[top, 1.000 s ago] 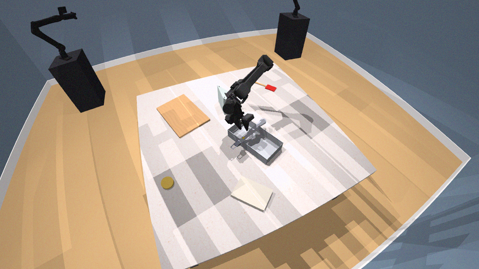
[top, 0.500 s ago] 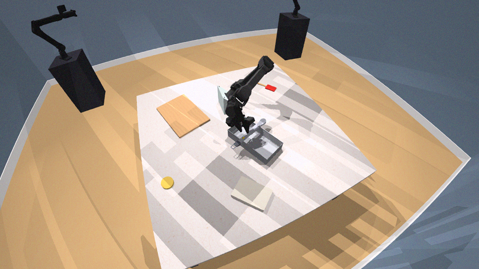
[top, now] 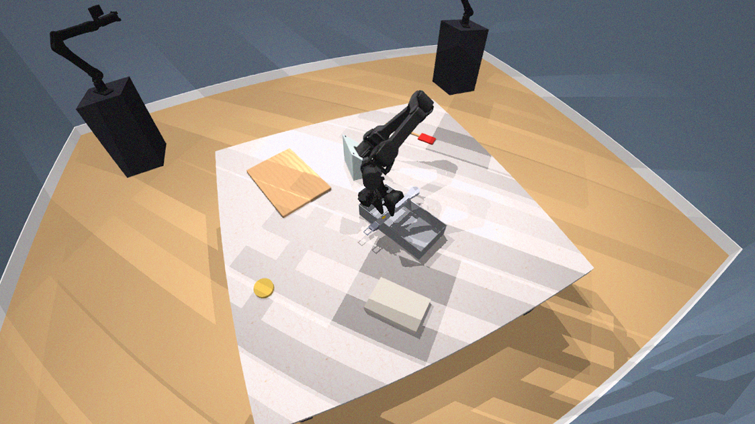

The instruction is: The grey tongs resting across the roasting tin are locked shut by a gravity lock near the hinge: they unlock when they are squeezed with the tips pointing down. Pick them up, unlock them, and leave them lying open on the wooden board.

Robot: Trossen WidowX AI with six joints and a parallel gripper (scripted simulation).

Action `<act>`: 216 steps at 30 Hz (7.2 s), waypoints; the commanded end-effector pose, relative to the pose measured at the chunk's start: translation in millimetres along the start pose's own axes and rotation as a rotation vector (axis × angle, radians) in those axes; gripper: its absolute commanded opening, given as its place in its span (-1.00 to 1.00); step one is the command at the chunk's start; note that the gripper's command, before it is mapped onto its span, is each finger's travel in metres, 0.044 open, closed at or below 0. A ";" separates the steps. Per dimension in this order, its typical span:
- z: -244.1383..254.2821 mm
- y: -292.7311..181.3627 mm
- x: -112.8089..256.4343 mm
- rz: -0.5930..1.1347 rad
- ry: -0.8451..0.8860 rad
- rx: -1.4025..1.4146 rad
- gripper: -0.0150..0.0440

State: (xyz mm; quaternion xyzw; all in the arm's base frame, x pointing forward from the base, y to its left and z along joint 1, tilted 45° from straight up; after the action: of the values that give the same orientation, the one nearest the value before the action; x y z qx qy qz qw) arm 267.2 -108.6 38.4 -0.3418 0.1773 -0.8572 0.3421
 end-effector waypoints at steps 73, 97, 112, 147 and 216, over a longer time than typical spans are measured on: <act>46.5 2.7 25.7 0.003 -0.080 -0.017 -1.00; 78.8 3.0 16.1 0.056 -0.507 -0.006 -1.00; 65.3 33.8 35.8 0.006 -0.514 -0.120 -1.00; -93.0 160.8 171.5 -0.180 -0.510 -0.820 -1.00; -278.6 107.4 280.5 -0.782 -1.067 -1.486 -1.00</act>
State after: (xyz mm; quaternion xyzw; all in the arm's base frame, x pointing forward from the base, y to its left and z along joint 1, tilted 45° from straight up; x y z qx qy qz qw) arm -38.7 -361.8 -91.9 -0.8236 0.4118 -0.3304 -0.2072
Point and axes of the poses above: the point midway between the two fingers, 35 mm back from their tips, its own x axis back along the fingers, its own z axis across the jaws, y = z × x, the point moved 9 cm from there along x, back along the fingers, and after that the axes turned 5 degrees about x, right-handed, at the moved point
